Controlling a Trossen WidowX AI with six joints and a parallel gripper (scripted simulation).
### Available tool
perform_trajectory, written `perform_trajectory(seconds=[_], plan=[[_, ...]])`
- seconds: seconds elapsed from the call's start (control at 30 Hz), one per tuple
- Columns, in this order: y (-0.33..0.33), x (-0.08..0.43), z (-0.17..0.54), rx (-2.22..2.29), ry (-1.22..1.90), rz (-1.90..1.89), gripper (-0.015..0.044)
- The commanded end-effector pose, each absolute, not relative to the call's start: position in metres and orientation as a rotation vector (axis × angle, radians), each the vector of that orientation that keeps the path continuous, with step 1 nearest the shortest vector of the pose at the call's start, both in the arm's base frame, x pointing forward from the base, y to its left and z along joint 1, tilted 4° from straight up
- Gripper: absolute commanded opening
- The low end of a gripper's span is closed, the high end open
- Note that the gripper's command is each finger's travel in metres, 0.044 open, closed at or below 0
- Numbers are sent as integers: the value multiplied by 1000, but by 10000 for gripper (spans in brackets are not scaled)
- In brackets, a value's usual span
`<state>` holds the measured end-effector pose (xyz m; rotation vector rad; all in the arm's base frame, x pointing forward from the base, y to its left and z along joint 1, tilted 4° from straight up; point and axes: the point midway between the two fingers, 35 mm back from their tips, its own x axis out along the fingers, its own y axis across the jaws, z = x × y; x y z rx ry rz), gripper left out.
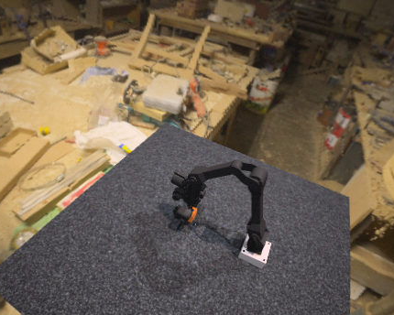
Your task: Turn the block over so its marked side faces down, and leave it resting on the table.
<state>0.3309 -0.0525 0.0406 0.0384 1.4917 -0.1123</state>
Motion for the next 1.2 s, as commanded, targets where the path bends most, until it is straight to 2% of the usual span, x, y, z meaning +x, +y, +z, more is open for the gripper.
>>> perform_trajectory(seconds=[0.0,0.03,0.7,0.87,1.17], plan=[[-53,331,40,34,1493,-112,282],[-53,331,40,34,1493,-112,256],[-53,331,40,34,1493,-112,123],[-52,329,65,34,1493,-112,0],[-52,329,67,31,1437,-111,0]])
